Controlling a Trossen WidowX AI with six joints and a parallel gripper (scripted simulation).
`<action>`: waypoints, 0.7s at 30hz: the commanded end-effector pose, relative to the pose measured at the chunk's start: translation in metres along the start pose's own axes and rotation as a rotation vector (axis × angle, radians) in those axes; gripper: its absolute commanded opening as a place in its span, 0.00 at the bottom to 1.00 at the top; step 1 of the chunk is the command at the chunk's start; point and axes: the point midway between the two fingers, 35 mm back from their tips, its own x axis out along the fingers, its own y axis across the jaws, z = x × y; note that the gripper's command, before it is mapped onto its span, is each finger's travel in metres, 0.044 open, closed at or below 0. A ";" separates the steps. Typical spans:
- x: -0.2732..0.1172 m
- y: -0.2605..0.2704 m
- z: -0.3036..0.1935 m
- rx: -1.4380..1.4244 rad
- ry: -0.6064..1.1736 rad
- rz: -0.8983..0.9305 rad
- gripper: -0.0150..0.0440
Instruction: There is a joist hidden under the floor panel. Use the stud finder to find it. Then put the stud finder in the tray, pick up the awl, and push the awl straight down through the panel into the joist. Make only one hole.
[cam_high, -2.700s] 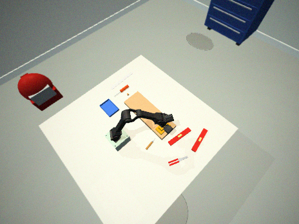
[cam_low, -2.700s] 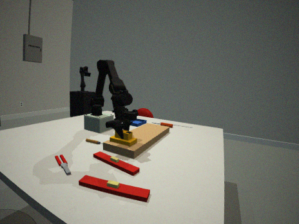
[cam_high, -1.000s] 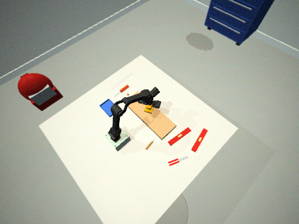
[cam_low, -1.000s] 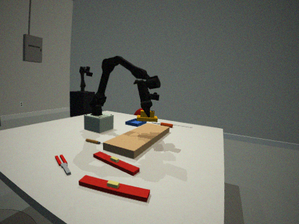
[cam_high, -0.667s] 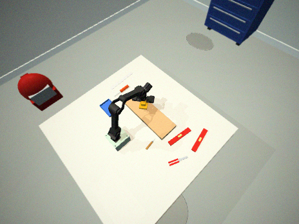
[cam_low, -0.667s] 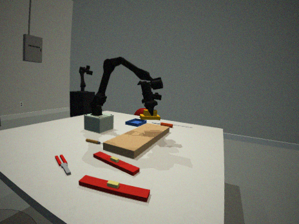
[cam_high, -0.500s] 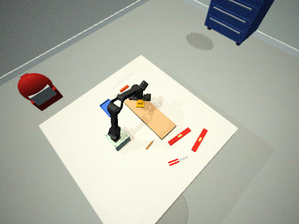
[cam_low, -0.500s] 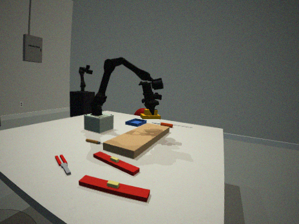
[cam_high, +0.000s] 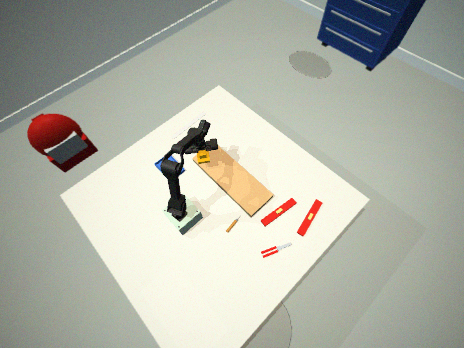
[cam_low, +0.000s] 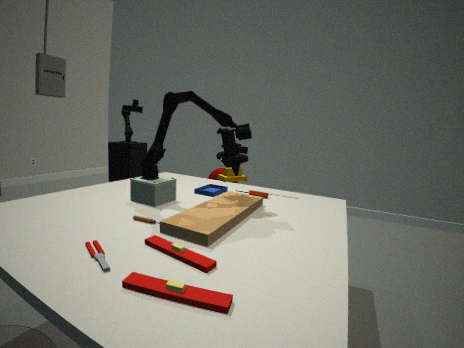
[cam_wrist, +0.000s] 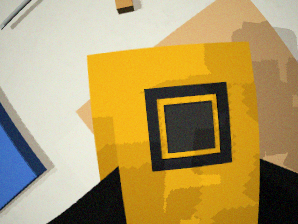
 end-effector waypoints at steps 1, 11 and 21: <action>0.001 0.021 0.008 -0.050 -0.007 0.009 0.25; 0.009 0.085 0.021 -0.208 -0.008 0.058 0.25; 0.013 0.150 0.023 -0.366 -0.010 0.107 0.25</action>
